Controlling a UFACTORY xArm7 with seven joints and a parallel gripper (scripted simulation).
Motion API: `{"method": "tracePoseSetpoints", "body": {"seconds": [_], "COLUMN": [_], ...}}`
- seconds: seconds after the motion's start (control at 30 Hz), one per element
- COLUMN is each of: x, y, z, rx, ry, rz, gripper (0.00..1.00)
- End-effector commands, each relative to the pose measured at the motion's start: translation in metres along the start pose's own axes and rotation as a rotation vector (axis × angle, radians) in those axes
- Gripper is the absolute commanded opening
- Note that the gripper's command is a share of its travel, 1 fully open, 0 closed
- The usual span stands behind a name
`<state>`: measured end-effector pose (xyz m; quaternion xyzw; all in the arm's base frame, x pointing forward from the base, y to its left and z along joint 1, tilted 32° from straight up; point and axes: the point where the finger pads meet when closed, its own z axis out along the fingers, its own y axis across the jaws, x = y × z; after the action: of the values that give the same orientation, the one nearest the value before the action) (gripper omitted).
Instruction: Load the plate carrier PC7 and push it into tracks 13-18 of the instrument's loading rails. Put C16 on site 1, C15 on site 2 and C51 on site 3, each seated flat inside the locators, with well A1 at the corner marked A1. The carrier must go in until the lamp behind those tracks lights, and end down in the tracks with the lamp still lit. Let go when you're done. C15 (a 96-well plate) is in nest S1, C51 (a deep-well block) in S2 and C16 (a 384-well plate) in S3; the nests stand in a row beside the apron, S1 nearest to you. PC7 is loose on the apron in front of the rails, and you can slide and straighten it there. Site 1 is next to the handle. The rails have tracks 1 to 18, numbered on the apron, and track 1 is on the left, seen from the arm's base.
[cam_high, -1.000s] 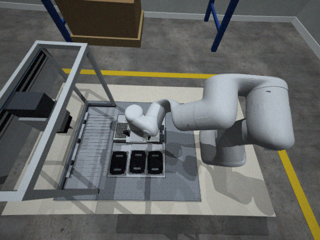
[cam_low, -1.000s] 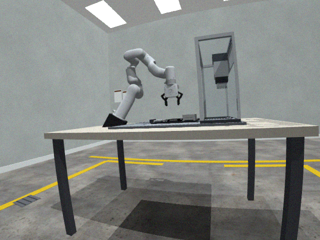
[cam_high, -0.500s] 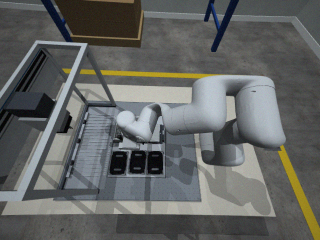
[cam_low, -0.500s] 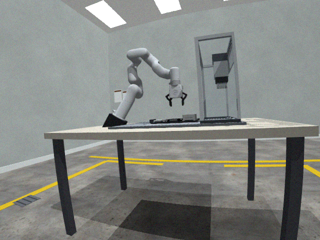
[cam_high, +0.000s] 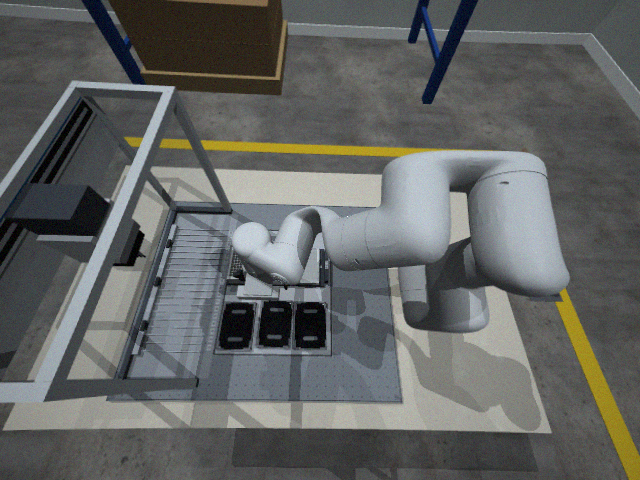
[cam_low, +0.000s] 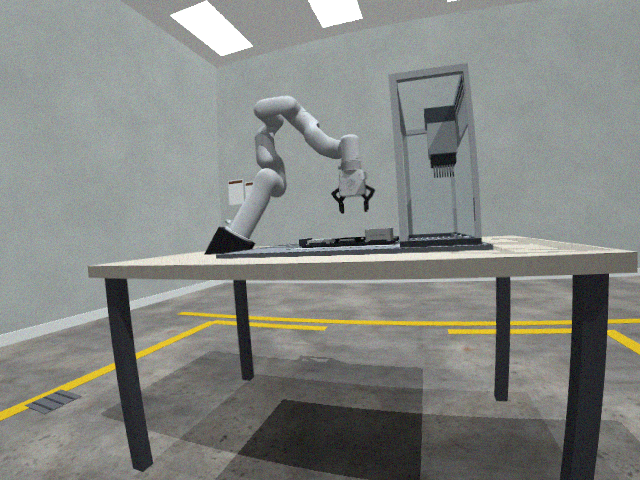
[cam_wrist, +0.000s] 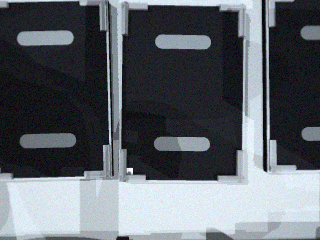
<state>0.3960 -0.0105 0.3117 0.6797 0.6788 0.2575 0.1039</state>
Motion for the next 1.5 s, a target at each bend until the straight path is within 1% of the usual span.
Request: {"method": "tracePoseSetpoints", "body": {"seconds": [0.0,0.07,0.57,0.63,1.13,1.2,1.47], "x": [0.000,0.000,0.000,0.000,0.000,0.000,0.000], "y": [0.001,0.001,0.001,0.001,0.001,0.001,0.001], "z": [0.007,0.007,0.032,0.032,0.057,0.057,0.070], "rx": [-0.003,-0.003,-0.003,-0.003,-0.003,-0.003,-0.003], "ry": [0.000,0.000,0.000,0.000,0.000,0.000,0.000], "rz": [0.000,0.000,0.000,0.000,0.000,0.000,0.000], "gripper": [1.00,1.00,1.00,1.00,1.00,1.00,1.00]}}
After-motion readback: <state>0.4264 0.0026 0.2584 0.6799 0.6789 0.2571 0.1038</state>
